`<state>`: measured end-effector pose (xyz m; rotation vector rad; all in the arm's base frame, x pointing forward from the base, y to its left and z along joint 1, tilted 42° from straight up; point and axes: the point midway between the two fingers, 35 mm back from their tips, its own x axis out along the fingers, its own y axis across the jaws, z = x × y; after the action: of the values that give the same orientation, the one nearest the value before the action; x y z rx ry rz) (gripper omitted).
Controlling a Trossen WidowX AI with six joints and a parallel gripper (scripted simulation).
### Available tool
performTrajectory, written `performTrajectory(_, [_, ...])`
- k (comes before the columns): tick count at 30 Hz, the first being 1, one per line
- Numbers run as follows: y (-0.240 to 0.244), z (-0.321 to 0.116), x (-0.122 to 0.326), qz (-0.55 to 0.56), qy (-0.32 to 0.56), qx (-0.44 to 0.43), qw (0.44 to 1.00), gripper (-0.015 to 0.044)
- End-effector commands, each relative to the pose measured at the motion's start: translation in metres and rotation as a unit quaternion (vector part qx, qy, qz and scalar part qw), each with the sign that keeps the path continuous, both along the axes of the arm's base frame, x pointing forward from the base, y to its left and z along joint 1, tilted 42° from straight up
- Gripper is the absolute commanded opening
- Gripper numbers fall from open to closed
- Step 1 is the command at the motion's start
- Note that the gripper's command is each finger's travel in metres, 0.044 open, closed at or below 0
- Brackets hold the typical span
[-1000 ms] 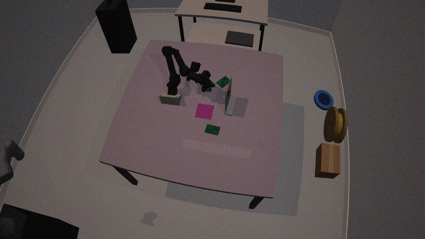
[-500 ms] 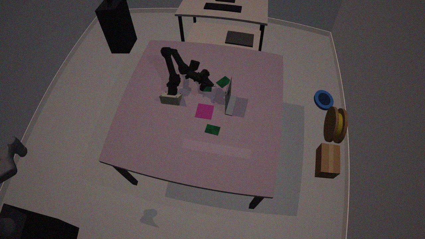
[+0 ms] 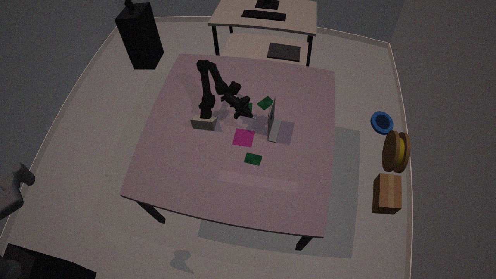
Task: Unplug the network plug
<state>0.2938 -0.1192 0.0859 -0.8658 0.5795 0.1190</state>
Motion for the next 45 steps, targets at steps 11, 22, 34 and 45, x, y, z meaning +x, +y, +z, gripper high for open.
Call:
performTrajectory(11, [-0.002, -0.043, -0.009, 0.077, 0.099, 0.036, 0.991, 0.0000])
performTrajectory(22, [0.002, -0.068, -0.021, 0.136, 0.148, 0.083, 0.976, 0.0000])
performTrajectory(34, [0.008, -0.087, -0.034, 0.194, 0.171, 0.147, 0.955, 0.0000])
performTrajectory(45, [0.011, -0.094, -0.038, 0.214, 0.172, 0.172, 0.946, 0.0000])
